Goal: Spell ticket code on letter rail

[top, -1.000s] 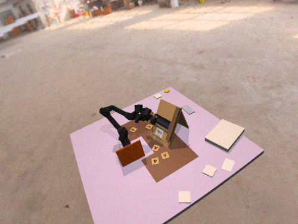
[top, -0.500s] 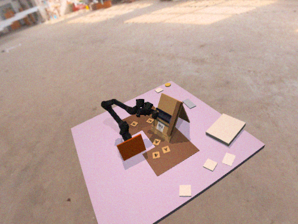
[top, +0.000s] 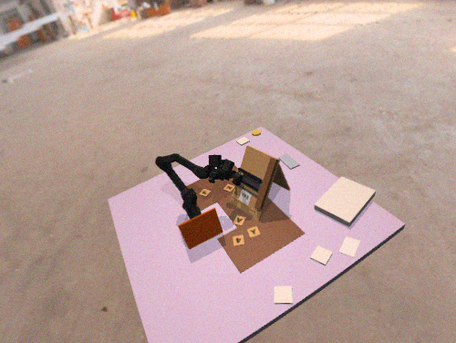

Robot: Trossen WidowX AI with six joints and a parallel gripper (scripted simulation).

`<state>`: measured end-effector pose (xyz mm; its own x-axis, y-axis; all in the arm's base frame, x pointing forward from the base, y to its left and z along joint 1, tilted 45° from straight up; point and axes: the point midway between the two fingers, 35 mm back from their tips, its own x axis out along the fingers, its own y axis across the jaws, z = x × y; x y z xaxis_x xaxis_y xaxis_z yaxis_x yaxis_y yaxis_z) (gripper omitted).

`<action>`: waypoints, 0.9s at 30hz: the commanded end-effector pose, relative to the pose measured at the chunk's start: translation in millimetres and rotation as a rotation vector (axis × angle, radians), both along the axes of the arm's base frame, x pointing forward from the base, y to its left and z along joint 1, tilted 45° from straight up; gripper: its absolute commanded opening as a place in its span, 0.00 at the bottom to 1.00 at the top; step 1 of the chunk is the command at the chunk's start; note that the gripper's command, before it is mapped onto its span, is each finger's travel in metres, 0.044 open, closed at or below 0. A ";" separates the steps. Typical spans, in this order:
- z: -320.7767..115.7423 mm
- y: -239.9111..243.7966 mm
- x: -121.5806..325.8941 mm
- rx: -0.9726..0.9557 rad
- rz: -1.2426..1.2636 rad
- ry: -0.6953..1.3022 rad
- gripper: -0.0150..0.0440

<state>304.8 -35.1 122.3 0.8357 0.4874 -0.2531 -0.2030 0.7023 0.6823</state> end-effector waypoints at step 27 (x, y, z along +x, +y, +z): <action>-7.6 -7.7 2.4 -0.002 0.004 -0.002 0.25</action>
